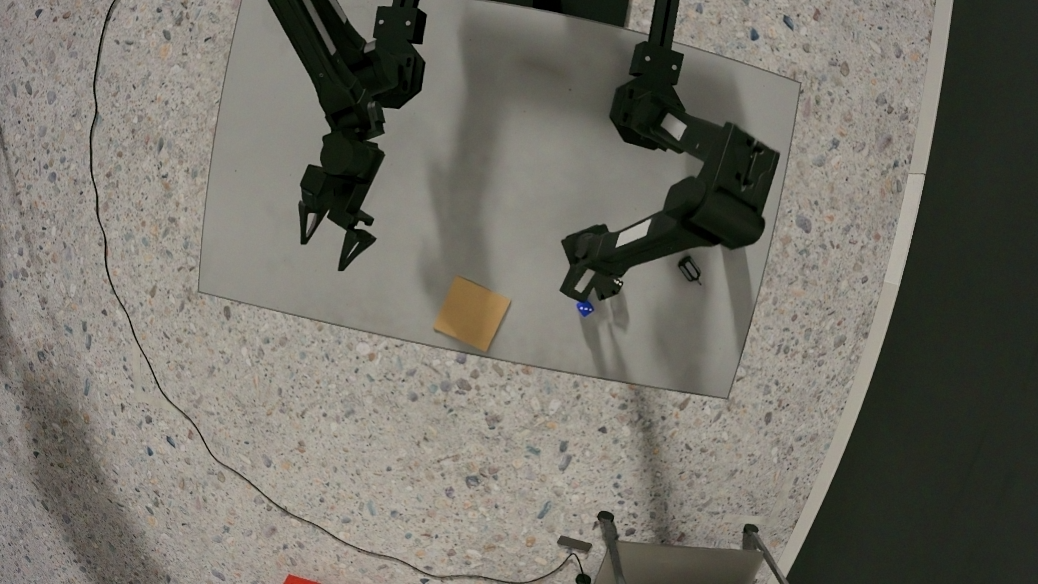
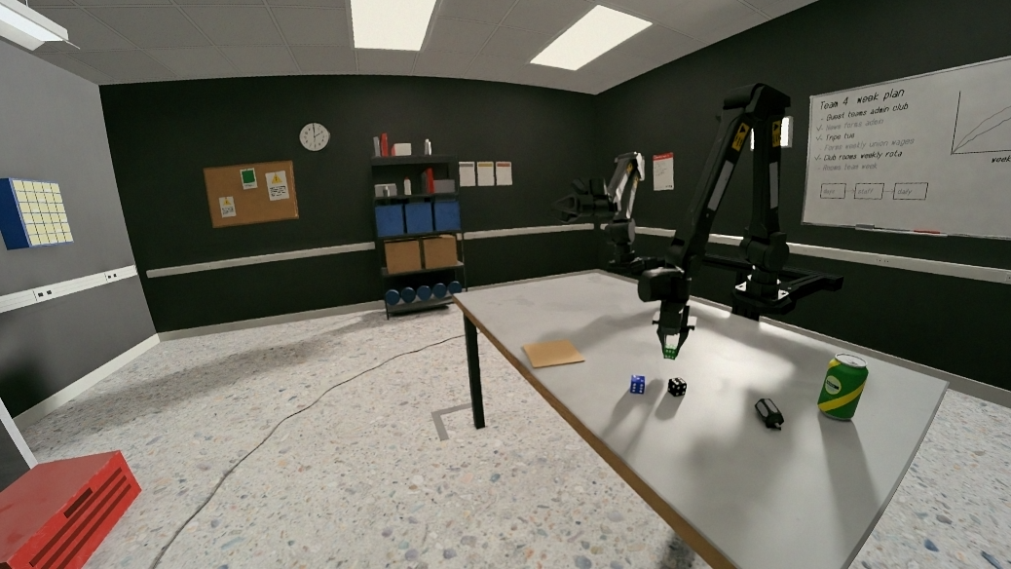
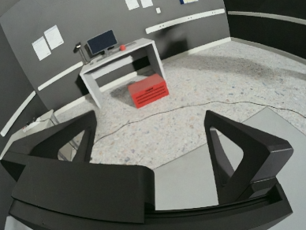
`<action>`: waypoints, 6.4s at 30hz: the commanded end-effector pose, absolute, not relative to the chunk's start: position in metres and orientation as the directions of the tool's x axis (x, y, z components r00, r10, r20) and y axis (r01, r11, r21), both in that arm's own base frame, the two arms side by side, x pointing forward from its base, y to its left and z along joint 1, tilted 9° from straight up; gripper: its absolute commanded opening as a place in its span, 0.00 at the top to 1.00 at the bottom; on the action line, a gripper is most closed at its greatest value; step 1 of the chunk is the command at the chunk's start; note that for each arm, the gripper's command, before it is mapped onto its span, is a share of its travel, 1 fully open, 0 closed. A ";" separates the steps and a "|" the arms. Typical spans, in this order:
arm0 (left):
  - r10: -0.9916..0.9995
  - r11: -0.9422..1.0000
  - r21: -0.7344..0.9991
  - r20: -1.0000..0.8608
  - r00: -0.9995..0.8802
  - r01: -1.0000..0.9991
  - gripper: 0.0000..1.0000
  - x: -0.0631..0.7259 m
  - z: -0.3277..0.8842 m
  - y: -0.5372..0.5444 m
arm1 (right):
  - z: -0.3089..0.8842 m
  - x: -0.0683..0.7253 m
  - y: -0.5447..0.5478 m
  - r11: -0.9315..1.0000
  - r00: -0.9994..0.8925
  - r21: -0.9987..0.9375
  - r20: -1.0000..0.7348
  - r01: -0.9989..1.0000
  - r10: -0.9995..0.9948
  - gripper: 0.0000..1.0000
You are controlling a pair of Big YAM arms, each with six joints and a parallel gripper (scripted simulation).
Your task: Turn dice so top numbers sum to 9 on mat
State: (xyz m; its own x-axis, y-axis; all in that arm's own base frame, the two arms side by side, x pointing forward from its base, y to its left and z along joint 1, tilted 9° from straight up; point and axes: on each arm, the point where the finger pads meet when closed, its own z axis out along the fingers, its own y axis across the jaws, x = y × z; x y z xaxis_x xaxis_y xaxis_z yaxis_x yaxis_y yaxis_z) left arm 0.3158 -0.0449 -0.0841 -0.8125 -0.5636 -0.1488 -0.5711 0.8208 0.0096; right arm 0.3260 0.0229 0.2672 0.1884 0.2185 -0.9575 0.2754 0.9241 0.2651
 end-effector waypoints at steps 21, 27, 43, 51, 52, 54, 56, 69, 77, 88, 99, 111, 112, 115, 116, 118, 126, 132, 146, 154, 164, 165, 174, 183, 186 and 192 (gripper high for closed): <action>-0.560 0.824 -0.012 -0.167 -0.811 -0.566 0.74 0.315 -0.005 -0.059 | 0.271 0.327 0.023 0.923 0.195 0.270 -0.956 0.273 0.221 0.00; -0.515 0.853 -0.001 -0.166 -0.841 -0.522 0.74 0.315 -0.007 -0.059 | 0.271 0.327 0.023 0.923 0.195 0.270 -0.956 0.273 0.221 0.00; -0.083 0.993 0.071 -0.150 -0.985 -0.095 0.74 0.320 -0.011 -0.050 | 0.271 0.327 0.023 0.923 0.195 0.270 -0.956 0.273 0.221 0.00; 0.145 0.986 0.104 -0.124 -0.982 0.132 0.74 0.319 -0.012 -0.048 | 0.271 0.327 0.023 0.923 0.195 0.270 -0.956 0.273 0.221 0.00; 0.201 0.976 0.111 -0.120 -0.972 0.188 0.74 0.320 -0.013 -0.048 | 0.271 0.327 0.023 0.923 0.195 0.270 -0.956 0.273 0.221 0.00; 0.268 0.960 0.119 -0.108 -0.957 0.255 0.74 0.320 -0.016 -0.047 | 0.271 0.327 0.023 0.923 0.195 0.270 -0.956 0.273 0.221 0.00; 0.307 0.948 0.123 -0.100 -0.946 0.295 0.74 0.320 -0.017 -0.047 | 0.271 0.327 0.023 0.923 0.195 0.270 -0.956 0.273 0.221 0.00; 0.680 0.728 0.151 -0.034 -0.732 0.669 0.74 0.320 -0.020 -0.045 | 0.271 0.327 0.023 0.923 0.195 0.270 -0.956 0.273 0.221 0.00; 0.841 0.534 0.164 -0.003 -0.540 0.830 0.74 0.323 -0.019 -0.044 | 0.271 0.327 0.023 0.923 0.195 0.270 -0.956 0.273 0.221 0.00; 0.976 0.200 0.154 0.056 -0.210 0.968 0.74 0.324 -0.021 -0.042 | 0.271 0.327 0.023 0.923 0.195 0.270 -0.956 0.273 0.221 0.00; 0.988 -0.130 0.117 0.103 0.118 0.985 0.74 0.323 -0.024 -0.039 | 0.271 0.327 0.023 0.923 0.195 0.270 -0.956 0.273 0.221 0.00; 0.972 -0.162 0.077 0.182 0.146 0.984 0.74 0.325 -0.025 -0.045 | 0.271 0.327 0.023 0.923 0.195 0.270 -0.956 0.273 0.221 0.00; 0.963 -0.147 0.055 0.235 0.130 0.988 0.74 0.323 -0.029 -0.043 | 0.271 0.327 0.023 0.923 0.195 0.270 -0.956 0.273 0.221 0.00; 0.877 -0.104 0.011 0.473 0.086 0.995 0.74 0.315 -0.036 -0.036 | 0.271 0.327 0.023 0.923 0.195 0.270 -0.956 0.273 0.221 0.00; 0.877 -0.104 0.011 0.473 0.086 0.995 0.74 0.315 -0.036 -0.036 | 0.271 0.327 0.023 0.923 0.195 0.270 -0.956 0.273 0.221 0.00; 0.825 -0.101 0.014 0.560 0.075 0.995 0.74 0.314 -0.035 -0.035 | 0.271 0.327 0.023 0.923 0.195 0.270 -0.956 0.273 0.221 0.00; 0.556 -0.197 0.106 0.831 0.022 0.975 0.74 0.323 -0.024 -0.043 | 0.271 0.327 0.023 0.923 0.195 0.270 -0.956 0.273 0.221 0.00; 0.571 -0.170 0.137 0.821 -0.016 0.976 0.74 0.329 -0.016 -0.038 | 0.271 0.327 0.023 0.923 0.195 0.270 -0.956 0.273 0.221 0.00; 0.562 -0.181 0.105 0.827 0.016 0.978 0.74 0.328 -0.057 -0.034 | 0.271 0.327 0.023 0.923 0.195 0.270 -0.956 0.273 0.221 0.00; 0.562 -0.181 0.105 0.827 0.015 0.978 0.74 0.330 -0.077 -0.033 | 0.271 0.327 0.023 0.923 0.195 0.270 -0.956 0.273 0.221 0.00; 0.570 -0.180 0.125 0.821 0.000 0.976 0.74 0.334 -0.087 -0.033 | 0.271 0.327 0.023 0.923 0.195 0.270 -0.956 0.273 0.221 0.00; 0.573 -0.180 0.130 0.820 -0.004 0.975 0.74 0.335 -0.085 -0.034 | 0.271 0.327 0.023 0.923 0.195 0.270 -0.956 0.273 0.221 0.00; 0.563 -0.180 0.106 0.827 0.014 0.978 0.74 0.327 -0.088 -0.029 | 0.271 0.327 0.023 0.923 0.195 0.270 -0.956 0.273 0.221 0.00; 0.562 -0.180 0.106 0.827 0.014 0.978 0.74 0.327 -0.088 -0.029 | 0.271 0.327 0.023 0.923 0.195 0.270 -0.956 0.273 0.221 0.00; 0.562 -0.180 0.105 0.827 0.015 0.978 0.74 0.327 -0.089 -0.029 | 0.271 0.327 0.023 0.923 0.195 0.270 -0.956 0.273 0.221 0.00; 0.557 -0.182 0.094 0.830 0.024 0.979 0.74 0.326 -0.098 -0.029 | 0.271 0.327 0.023 0.923 0.195 0.270 -0.956 0.273 0.221 0.00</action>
